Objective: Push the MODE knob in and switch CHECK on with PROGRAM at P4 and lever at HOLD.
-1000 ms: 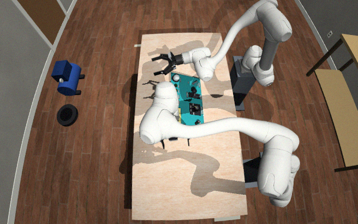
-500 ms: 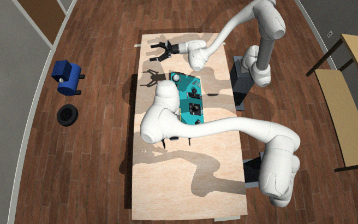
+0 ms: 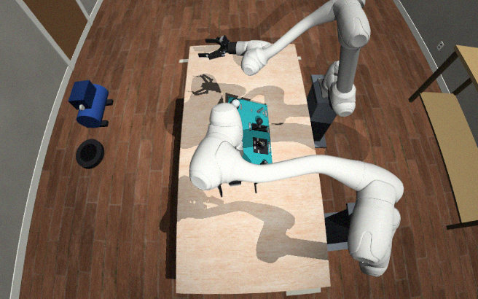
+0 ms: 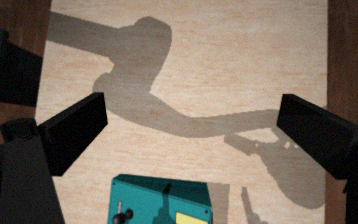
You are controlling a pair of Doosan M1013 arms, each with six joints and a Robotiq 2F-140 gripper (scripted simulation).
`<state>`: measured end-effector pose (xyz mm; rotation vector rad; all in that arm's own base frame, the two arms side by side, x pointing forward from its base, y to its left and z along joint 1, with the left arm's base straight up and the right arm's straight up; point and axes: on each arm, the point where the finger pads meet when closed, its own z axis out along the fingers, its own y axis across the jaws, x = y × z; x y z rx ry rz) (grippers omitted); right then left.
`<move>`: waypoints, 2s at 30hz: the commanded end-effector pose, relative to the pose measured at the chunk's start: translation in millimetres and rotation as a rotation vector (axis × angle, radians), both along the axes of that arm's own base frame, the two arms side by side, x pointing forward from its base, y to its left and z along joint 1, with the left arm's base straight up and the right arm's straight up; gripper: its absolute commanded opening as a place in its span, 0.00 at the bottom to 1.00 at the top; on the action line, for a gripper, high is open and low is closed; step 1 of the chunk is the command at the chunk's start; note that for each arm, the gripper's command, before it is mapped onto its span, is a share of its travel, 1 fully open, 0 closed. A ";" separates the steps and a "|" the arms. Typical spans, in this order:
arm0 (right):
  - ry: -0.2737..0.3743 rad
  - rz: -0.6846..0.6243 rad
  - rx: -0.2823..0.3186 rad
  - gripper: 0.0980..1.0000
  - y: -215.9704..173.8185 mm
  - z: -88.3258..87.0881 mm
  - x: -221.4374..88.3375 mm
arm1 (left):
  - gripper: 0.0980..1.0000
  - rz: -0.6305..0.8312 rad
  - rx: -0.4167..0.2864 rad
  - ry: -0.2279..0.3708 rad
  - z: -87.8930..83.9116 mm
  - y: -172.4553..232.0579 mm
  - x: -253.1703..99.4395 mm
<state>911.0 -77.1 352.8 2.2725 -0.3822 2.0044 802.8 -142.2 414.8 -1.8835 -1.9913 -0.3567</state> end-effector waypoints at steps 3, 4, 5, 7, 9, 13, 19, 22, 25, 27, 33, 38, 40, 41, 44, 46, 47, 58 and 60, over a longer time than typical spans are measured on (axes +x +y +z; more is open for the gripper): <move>-0.002 -0.104 0.000 1.00 -96.3 1.3 -10.6 | 1.00 0.000 0.000 -0.002 8.1 0.2 -2.9; -0.002 -0.119 0.000 1.00 -109.4 1.3 -13.3 | 1.00 0.000 0.000 -0.002 8.8 0.2 -3.2; -0.002 -0.133 0.000 1.00 -122.4 1.3 -16.1 | 1.00 0.000 0.000 -0.002 9.4 0.2 -3.5; -0.002 -0.162 0.000 1.00 -148.2 1.4 -22.2 | 1.00 0.000 0.000 -0.002 10.1 0.2 -3.8; -0.002 -0.191 0.000 1.00 -173.9 1.4 -29.2 | 1.00 0.000 0.000 -0.002 10.5 0.2 -4.0; -0.002 -0.234 0.000 1.00 -212.0 1.4 -40.9 | 1.00 0.000 0.000 -0.002 10.6 0.2 -4.1; -0.002 -0.329 0.000 1.00 -292.2 1.4 -71.9 | 1.00 -0.254 -0.030 -0.005 -18.0 -59.4 -13.0; -0.002 -0.372 0.000 1.00 -328.5 1.4 -88.8 | 1.00 -0.376 -0.042 -0.005 -31.7 -87.9 -20.1; -0.002 -0.416 0.000 1.00 -363.8 1.4 -107.2 | 1.00 -0.507 -0.053 -0.006 -46.4 -118.7 -30.0; -0.002 -0.445 0.000 1.00 -386.9 1.4 -120.3 | 1.00 -0.596 -0.060 -0.006 -56.3 -139.3 -37.9; -0.002 -0.528 0.000 1.00 -451.0 1.4 -161.5 | 1.00 -0.851 -0.075 -0.008 -84.4 -197.3 -66.4; -0.002 -0.597 0.000 1.00 -501.3 1.4 -199.7 | 1.00 -1.063 -0.083 -0.012 -107.5 -243.4 -96.7; -0.002 -0.625 0.000 1.00 -521.6 1.4 -216.7 | 1.00 -1.153 -0.085 -0.014 -117.1 -262.0 -111.2; -0.002 -0.640 0.000 1.00 -531.6 1.4 -225.4 | 1.00 -1.197 -0.086 -0.015 -121.9 -271.1 -118.8; -0.002 -0.683 0.000 1.00 -560.8 1.4 -252.5 | 1.00 -1.330 -0.087 -0.019 -136.0 -297.4 -143.1; -0.002 -0.712 0.000 1.00 -579.6 1.4 -271.3 | 1.00 -1.419 -0.086 -0.023 -145.3 -314.1 -160.6; -0.002 -0.712 0.000 1.00 -579.6 1.4 -271.3 | 1.00 -1.419 -0.086 -0.023 -145.3 -314.1 -160.6; -0.002 -0.821 0.000 1.00 -673.9 1.4 -377.7 | 1.00 -1.639 -0.083 -0.035 -167.9 -352.2 -207.8; -0.002 -0.821 0.000 1.00 -673.9 1.4 -377.7 | 1.00 -1.639 -0.083 -0.035 -167.9 -352.2 -207.8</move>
